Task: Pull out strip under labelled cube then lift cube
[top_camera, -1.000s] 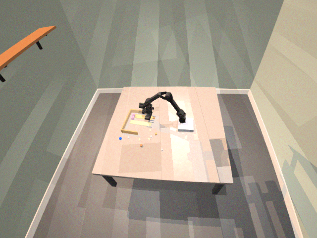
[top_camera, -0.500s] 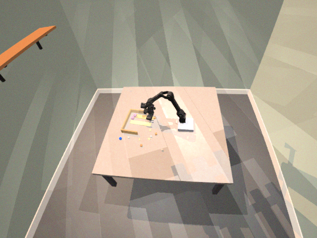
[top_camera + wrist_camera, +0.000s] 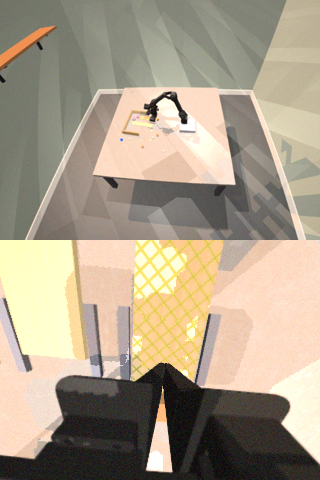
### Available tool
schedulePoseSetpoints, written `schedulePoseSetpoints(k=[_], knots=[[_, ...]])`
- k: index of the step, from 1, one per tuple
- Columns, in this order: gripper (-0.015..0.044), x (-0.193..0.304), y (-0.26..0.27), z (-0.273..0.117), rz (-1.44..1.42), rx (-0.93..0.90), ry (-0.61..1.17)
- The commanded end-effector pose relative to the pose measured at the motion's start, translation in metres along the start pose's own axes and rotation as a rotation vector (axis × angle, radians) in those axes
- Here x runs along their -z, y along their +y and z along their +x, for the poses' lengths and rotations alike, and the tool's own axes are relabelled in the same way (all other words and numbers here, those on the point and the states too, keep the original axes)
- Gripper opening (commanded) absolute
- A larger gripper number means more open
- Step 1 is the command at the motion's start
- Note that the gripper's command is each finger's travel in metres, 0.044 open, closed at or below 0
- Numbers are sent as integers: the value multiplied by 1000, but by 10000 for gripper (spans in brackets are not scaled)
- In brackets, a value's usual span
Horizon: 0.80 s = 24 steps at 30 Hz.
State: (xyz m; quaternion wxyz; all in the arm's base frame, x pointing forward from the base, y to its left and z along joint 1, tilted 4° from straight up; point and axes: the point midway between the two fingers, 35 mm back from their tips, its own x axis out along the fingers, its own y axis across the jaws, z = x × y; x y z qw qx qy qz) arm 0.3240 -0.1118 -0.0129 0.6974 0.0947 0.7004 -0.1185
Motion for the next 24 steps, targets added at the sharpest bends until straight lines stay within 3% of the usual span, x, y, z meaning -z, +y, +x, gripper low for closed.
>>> schedulePoseSetpoints(k=[1, 24], knots=[[0, 13, 0, 6, -5, 0, 27], [0, 48, -1, 6, -5, 0, 30]])
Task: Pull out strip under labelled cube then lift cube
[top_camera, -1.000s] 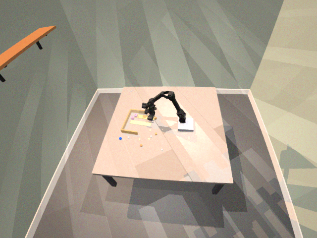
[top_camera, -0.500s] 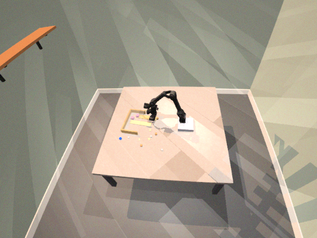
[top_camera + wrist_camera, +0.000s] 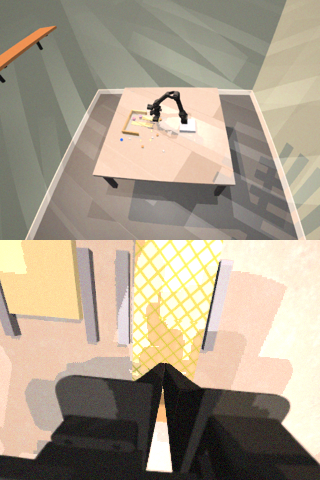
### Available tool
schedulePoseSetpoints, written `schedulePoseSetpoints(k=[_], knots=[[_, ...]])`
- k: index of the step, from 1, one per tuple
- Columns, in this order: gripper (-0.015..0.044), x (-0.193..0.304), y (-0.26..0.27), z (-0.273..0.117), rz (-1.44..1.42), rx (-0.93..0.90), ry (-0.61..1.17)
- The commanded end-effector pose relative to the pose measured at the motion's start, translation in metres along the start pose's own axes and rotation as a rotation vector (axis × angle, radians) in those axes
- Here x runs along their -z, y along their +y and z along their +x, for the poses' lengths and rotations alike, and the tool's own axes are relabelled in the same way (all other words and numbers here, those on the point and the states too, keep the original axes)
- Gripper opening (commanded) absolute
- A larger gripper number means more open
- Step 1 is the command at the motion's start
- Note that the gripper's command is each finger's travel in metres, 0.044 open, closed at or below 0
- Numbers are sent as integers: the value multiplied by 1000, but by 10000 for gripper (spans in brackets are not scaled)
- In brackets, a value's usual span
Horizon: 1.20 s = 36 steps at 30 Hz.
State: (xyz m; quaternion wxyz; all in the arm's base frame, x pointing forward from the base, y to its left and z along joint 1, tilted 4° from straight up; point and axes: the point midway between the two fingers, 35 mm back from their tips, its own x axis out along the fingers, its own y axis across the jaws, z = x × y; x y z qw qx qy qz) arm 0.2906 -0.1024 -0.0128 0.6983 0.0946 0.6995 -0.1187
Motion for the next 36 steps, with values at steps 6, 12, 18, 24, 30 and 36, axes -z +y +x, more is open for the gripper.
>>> schedulePoseSetpoints(k=[6, 12, 18, 24, 30, 36], knots=[[0, 22, 0, 6, -5, 0, 34], [0, 30, 0, 6, -5, 0, 34], [0, 39, -1, 6, -5, 0, 35], [0, 48, -1, 6, -5, 0, 36], [0, 57, -1, 6, -5, 0, 37], [0, 66, -1, 5, -5, 0, 37]])
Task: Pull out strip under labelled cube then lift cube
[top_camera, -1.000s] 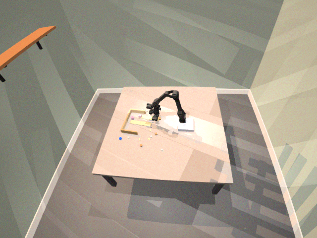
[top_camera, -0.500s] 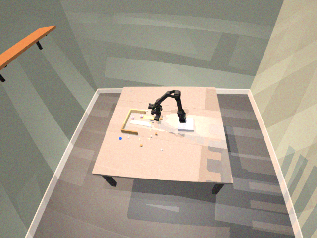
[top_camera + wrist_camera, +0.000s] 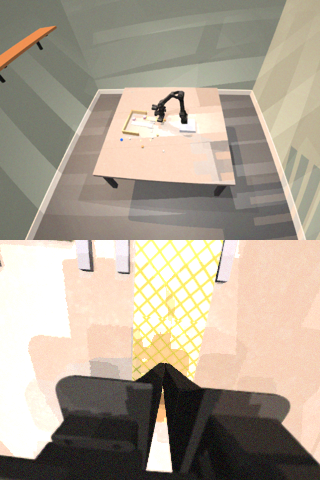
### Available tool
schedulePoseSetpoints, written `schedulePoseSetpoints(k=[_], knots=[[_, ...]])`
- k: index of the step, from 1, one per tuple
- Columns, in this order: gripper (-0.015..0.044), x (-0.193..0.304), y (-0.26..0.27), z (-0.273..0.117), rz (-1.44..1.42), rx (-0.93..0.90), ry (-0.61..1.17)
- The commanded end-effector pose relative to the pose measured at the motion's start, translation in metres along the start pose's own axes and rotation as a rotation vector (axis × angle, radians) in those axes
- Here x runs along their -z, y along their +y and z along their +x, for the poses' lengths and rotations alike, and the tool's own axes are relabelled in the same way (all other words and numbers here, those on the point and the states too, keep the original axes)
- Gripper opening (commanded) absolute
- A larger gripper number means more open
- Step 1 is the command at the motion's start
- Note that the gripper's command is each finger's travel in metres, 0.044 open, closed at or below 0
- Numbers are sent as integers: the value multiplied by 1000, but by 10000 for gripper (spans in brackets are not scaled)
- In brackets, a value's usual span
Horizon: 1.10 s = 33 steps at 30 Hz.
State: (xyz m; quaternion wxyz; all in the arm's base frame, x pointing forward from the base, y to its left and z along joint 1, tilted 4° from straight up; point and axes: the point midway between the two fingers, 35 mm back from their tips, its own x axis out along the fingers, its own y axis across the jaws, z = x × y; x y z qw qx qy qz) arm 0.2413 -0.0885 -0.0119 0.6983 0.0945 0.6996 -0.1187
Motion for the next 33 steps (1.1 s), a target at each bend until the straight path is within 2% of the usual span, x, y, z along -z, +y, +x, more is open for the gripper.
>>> schedulePoseSetpoints(k=[1, 33], knots=[[0, 16, 0, 6, -5, 0, 37], [0, 58, -1, 5, -5, 0, 41]])
